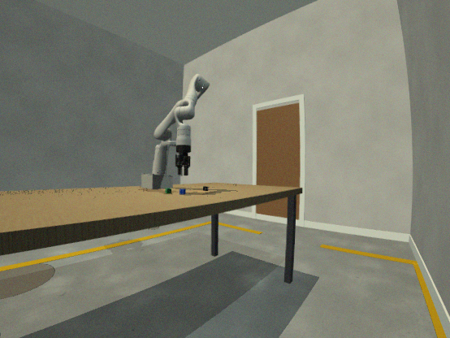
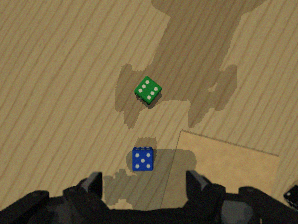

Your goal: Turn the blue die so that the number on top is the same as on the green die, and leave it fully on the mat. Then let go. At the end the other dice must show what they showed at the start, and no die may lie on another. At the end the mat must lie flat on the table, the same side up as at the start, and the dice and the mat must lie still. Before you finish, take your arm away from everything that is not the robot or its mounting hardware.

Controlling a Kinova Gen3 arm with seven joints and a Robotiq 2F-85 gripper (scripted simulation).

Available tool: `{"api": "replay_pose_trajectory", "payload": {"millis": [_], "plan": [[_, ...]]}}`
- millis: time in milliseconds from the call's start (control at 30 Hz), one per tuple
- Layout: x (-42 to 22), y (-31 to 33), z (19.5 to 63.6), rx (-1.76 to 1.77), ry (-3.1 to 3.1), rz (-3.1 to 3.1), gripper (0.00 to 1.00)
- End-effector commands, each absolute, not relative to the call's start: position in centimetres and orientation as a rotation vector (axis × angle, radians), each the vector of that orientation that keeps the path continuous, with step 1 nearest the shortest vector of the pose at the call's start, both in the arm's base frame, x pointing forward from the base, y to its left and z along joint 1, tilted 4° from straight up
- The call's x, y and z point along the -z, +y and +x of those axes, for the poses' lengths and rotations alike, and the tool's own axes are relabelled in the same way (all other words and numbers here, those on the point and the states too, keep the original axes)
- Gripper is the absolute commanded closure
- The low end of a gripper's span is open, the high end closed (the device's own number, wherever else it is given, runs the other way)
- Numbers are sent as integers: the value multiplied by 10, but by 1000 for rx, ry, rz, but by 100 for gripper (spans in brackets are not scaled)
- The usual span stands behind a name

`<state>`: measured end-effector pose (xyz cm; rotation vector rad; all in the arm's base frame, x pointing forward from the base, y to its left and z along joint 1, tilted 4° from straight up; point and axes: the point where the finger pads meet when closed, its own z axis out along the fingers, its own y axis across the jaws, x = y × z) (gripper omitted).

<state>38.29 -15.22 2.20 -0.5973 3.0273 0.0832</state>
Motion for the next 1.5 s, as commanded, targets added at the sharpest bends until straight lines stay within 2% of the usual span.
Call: {"api": "replay_pose_trajectory", "payload": {"millis": [0,1467], "plan": [[-21,-154,381,-83,3032,-592,59],[-16,-154,382,-83,3032,-592,59]]}}
